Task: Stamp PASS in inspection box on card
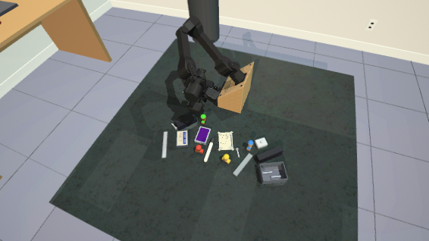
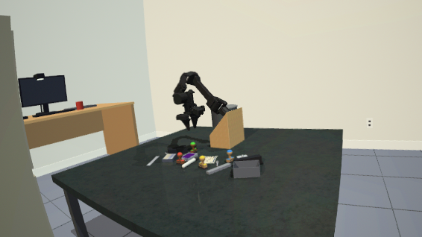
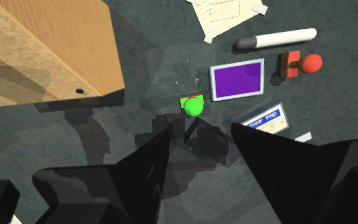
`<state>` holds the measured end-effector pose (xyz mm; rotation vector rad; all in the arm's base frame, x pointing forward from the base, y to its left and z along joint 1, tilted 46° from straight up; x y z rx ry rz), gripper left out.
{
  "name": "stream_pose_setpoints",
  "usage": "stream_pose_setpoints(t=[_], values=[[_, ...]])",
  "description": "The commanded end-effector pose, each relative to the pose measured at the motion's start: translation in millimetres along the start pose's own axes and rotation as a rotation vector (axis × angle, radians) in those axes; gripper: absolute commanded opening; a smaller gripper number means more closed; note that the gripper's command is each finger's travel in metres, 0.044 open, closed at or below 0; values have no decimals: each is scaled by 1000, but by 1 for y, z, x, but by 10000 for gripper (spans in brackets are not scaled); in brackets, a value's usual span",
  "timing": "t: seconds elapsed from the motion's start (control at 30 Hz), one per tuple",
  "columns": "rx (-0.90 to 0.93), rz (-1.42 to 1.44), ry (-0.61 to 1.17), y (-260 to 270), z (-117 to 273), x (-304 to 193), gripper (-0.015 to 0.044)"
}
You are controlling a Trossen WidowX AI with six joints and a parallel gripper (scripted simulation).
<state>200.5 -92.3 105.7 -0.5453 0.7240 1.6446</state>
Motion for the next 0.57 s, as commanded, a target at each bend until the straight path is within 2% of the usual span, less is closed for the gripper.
stream_pose_setpoints(t=[0.0, 0.53], values=[[-3, -5, 7, 0, 2, -2, 268], [-3, -2, 2, 0, 2, -1, 268]])
Point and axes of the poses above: the point midway between the two fingers, 35 mm back from their tips, its own z axis back along the fingers, its own y axis across the jaws, x = y × z, the point moved 2 cm from there along z, back along the fingers, and after that the axes turned 12 degrees about z, right-handed, at the moved point
